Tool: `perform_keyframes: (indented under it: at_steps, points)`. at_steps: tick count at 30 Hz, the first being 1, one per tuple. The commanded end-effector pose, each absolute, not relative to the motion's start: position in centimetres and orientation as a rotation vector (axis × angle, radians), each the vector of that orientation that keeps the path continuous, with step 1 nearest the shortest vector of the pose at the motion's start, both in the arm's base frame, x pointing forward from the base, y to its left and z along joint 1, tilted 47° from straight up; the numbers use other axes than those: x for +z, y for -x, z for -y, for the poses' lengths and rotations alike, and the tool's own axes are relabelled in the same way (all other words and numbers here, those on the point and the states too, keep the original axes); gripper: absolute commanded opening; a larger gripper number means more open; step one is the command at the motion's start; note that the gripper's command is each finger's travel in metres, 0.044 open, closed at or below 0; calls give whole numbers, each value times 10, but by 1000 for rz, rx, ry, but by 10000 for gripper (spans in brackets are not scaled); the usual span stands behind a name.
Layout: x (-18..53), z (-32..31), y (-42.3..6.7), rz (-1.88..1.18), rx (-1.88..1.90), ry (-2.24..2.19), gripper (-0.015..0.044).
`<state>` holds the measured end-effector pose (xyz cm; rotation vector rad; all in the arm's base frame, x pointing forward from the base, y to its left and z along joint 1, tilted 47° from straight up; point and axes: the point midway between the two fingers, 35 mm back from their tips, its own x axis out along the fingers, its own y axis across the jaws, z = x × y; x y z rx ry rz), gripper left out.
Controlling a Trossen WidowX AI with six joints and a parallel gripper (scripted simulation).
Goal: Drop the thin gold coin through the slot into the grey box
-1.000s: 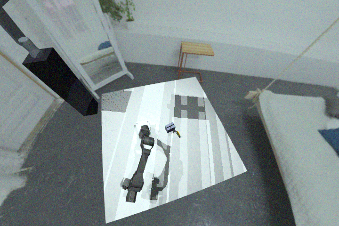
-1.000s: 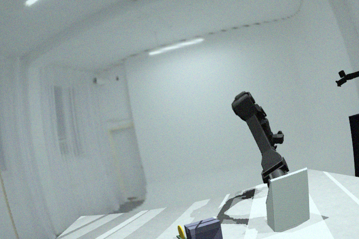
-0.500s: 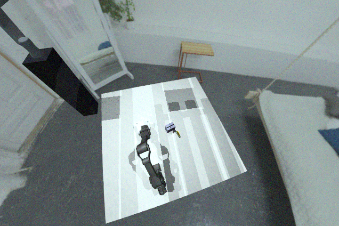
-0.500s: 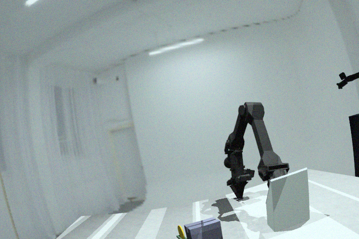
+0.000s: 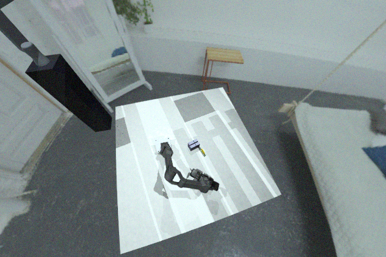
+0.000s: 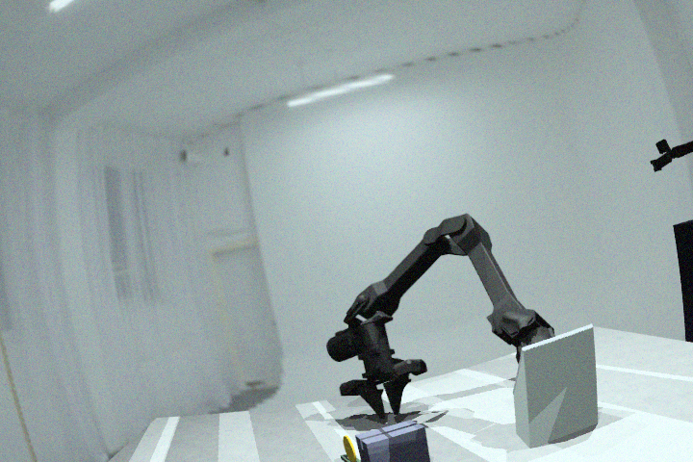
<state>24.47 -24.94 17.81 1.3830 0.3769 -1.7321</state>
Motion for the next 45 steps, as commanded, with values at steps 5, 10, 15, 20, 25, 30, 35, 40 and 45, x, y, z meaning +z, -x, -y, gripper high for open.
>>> perform_keyframes:
  at_steps: [5,10,15,20,25,30,35,40,45]
  points:
    - [136,168,-300,-653,-1643,-983,161]
    - [113,106,-322,-755,-1535,-683,161]
    - [94,42,-329,-794,-1395,-390,161]
    - [92,34,-328,-795,-1373,-350,161]
    - [68,59,-328,-793,-1373,-349,161]
    - [61,67,-327,-793,-1373,-349,161]
    - [57,72,-327,-793,-1373,-349,161]
    - [51,78,-328,-793,-1373,-350,161]
    - [45,84,-328,-794,-1372,-350,161]
